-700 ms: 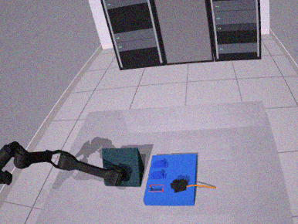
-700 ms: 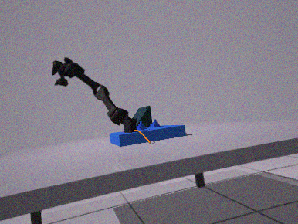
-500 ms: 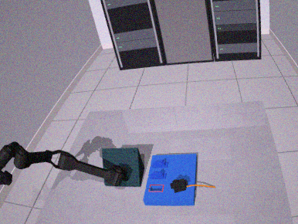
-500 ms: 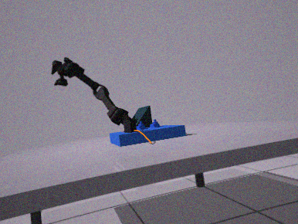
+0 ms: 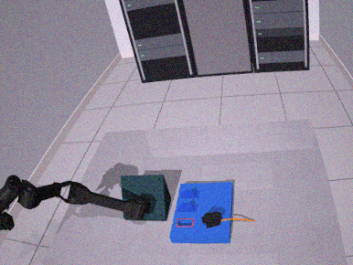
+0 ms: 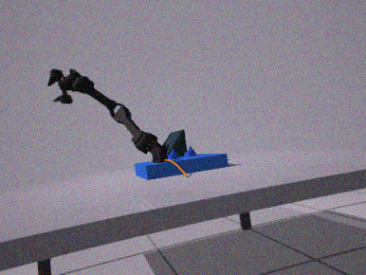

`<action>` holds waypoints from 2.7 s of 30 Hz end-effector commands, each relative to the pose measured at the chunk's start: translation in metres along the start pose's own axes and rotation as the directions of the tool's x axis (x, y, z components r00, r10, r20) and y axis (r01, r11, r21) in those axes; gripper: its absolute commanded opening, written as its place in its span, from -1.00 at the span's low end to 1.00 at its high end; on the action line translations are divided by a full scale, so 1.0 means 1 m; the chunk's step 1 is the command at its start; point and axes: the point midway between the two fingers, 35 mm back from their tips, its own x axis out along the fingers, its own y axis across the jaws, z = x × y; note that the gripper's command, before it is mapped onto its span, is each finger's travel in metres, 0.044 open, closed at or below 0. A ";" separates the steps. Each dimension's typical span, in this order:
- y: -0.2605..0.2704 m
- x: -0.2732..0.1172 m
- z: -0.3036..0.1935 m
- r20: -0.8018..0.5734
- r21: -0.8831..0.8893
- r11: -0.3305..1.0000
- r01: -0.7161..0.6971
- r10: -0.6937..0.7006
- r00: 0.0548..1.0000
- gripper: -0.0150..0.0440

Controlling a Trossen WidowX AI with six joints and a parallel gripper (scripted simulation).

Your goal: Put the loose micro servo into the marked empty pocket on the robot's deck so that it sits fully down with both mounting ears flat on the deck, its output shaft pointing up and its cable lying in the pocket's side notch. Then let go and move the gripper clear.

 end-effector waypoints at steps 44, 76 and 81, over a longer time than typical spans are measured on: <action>0.012 -0.023 -0.147 -0.250 -0.204 0.951 -0.231 0.177 0.952 1.00; -0.007 -0.083 -0.287 -0.566 -0.268 0.858 -0.438 0.228 0.792 1.00; -0.012 -0.097 -0.309 -0.614 -0.278 0.837 -0.472 0.224 0.757 1.00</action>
